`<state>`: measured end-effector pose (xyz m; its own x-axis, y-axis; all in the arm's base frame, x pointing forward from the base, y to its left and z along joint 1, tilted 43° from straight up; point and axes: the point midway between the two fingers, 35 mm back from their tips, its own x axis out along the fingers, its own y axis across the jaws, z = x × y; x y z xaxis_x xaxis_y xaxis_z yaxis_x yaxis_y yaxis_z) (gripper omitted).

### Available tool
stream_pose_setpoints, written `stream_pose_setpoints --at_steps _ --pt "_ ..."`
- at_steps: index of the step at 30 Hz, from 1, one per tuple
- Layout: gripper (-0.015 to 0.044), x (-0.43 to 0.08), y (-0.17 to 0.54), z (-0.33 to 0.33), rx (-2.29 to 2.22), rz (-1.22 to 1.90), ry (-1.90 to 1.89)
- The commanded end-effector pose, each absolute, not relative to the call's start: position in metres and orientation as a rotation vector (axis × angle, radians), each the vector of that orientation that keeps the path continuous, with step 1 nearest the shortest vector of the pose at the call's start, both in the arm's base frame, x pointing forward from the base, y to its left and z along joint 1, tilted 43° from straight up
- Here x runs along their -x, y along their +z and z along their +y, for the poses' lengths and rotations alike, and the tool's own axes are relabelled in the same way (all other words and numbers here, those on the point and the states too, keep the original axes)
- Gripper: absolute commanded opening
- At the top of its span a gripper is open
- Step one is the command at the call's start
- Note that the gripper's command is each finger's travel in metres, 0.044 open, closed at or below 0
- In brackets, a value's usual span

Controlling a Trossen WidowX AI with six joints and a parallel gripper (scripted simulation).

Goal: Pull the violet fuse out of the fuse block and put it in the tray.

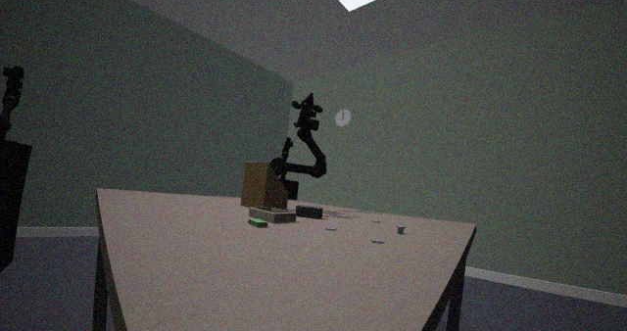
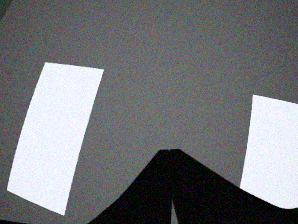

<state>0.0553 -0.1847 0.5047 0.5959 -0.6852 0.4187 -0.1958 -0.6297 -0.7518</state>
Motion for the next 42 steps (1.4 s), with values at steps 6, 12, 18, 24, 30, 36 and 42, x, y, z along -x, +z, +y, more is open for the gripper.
stream_pose_setpoints --at_steps 6,12,18,24,30,36,42 --pt "0.0061 -0.066 0.481 -0.225 1.803 0.477 -0.901" --pt "0.0061 -0.103 0.441 -0.263 1.359 0.287 -0.76" --pt "0.0061 -0.146 0.396 -0.286 0.965 0.211 -0.602" --pt "0.0061 -0.197 0.342 -0.289 0.707 0.215 -0.423" --pt "0.0061 -0.239 0.294 -0.279 0.37 0.25 -0.285" --pt "0.0061 -0.296 0.222 -0.238 -0.111 0.387 -0.097" --pt "0.0061 -0.333 0.149 -0.171 -0.563 0.641 0.035"
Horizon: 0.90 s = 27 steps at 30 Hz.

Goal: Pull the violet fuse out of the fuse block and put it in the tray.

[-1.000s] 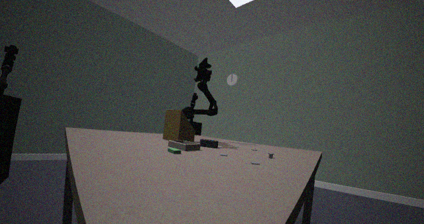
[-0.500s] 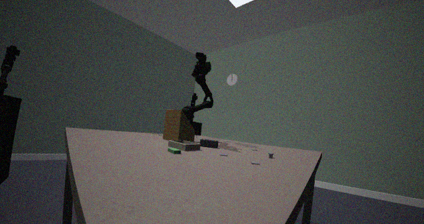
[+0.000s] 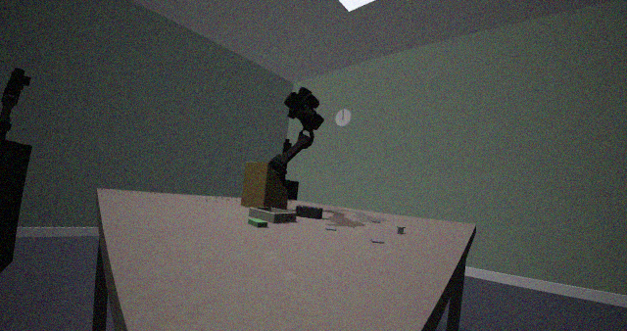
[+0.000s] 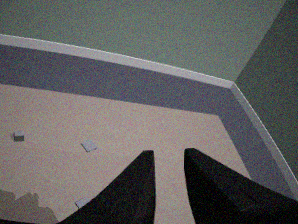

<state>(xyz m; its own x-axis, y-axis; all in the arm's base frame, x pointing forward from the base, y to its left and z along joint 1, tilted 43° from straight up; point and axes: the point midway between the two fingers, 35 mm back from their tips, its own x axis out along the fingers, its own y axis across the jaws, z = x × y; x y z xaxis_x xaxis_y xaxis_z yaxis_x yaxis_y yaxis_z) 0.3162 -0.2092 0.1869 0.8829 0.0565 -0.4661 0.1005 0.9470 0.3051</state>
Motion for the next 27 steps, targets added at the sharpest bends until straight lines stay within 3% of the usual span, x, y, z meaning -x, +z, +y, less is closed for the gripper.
stream_pose_setpoints --at_steps 1,8,16,27 --pt "0.0061 -0.337 0.138 -0.158 -0.633 0.694 0.048" --pt "0.0061 -0.335 0.065 -0.063 -1.047 1.137 0.049" --pt "0.0061 -0.287 0.007 0.035 -1.305 1.721 -0.195" --pt "0.0061 -0.289 0.006 0.046 -1.314 1.767 -0.227"
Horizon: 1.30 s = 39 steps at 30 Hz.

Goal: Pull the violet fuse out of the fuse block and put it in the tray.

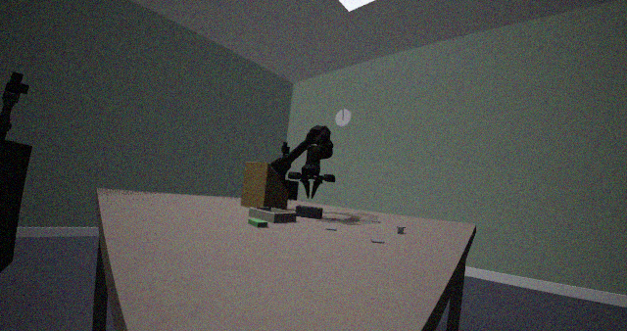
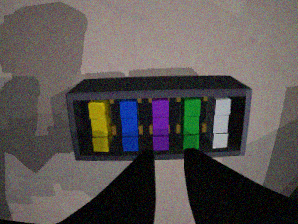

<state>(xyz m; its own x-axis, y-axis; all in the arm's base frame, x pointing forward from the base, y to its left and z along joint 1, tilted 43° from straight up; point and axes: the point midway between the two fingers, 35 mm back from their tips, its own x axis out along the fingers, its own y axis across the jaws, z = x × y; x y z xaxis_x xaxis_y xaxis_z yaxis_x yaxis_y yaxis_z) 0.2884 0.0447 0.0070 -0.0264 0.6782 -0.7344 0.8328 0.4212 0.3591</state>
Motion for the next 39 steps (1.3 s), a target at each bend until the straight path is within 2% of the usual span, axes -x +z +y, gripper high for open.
stream_pose_setpoints --at_steps 1,39 --pt "0.0061 -0.289 0.005 0.047 -1.314 1.767 -0.227" --pt "0.0061 -0.289 -0.015 0.068 -1.315 1.767 -0.225"
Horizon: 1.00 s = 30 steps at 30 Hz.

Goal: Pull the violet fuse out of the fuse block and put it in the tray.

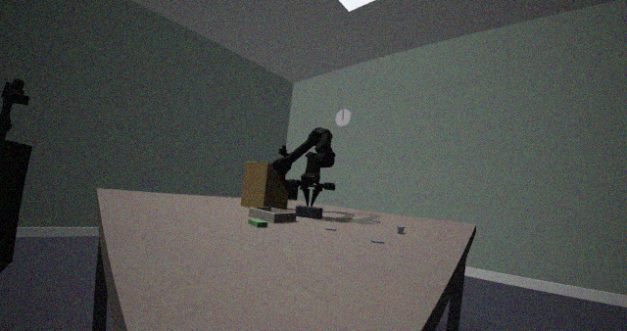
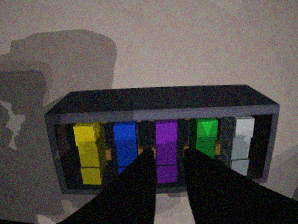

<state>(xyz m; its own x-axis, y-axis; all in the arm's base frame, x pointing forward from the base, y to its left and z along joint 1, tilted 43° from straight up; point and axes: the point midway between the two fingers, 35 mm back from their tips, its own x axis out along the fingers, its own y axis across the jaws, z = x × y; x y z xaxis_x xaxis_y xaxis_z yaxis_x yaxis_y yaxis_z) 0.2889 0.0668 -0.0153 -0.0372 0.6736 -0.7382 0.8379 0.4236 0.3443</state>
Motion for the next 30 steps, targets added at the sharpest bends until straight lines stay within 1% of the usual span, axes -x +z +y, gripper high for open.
stream_pose_setpoints --at_steps 1,21,30 --pt "0.0061 -0.289 -0.0153 0.0676 -1.315 1.767 -0.225" --pt "0.0061 -0.2886 -0.0227 0.0744 -1.315 1.767 -0.225" --pt "0.0001 -0.2888 -0.0221 0.0733 -1.309 1.766 -0.225"
